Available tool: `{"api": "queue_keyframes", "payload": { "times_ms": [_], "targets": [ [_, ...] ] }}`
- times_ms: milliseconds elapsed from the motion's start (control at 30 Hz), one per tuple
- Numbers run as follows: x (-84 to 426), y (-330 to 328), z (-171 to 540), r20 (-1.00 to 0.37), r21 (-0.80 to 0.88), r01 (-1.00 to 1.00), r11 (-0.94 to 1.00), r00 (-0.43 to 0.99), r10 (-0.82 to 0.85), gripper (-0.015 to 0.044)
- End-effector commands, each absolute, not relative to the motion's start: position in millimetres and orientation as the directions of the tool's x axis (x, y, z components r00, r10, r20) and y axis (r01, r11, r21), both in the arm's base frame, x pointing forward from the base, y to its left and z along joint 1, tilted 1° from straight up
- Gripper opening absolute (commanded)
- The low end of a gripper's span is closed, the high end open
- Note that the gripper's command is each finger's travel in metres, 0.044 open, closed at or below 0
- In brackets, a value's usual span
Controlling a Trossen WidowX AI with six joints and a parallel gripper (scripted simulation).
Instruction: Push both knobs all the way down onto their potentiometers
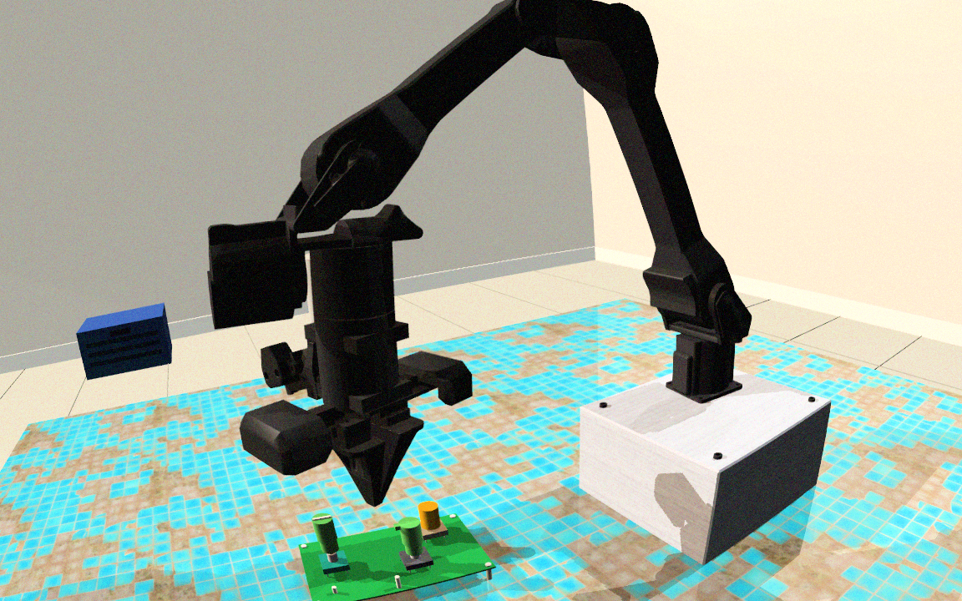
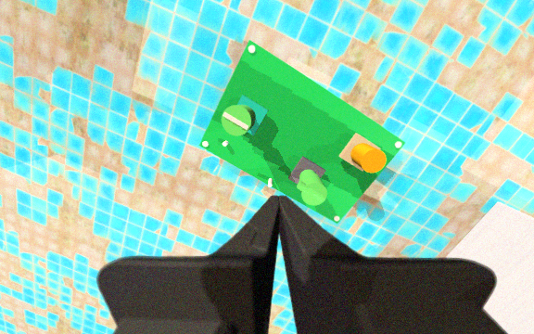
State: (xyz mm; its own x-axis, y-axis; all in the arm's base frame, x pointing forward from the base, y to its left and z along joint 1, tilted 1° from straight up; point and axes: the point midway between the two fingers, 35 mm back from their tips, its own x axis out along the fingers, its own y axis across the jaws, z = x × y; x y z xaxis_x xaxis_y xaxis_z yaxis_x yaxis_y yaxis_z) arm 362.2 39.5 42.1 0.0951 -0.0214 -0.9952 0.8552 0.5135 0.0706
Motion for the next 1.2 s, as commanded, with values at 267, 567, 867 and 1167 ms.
{"api": "queue_keyframes", "payload": {
  "times_ms": [267,567,867,1167],
  "targets": [
    [367.9,36.9,45.3,-0.996,0.03,0.561,0.827,0.088,-0.023,0.0],
    [371.9,35.3,47.7,-0.996,0.002,0.281,0.96,0.085,-0.023,0.0],
    [375.8,33.6,50.1,-0.996,-0.024,-0.027,0.999,0.081,-0.022,0.0],
    [379.7,31.8,52.5,-0.997,-0.046,-0.332,0.942,0.077,-0.021,0.0]
  ]
}}
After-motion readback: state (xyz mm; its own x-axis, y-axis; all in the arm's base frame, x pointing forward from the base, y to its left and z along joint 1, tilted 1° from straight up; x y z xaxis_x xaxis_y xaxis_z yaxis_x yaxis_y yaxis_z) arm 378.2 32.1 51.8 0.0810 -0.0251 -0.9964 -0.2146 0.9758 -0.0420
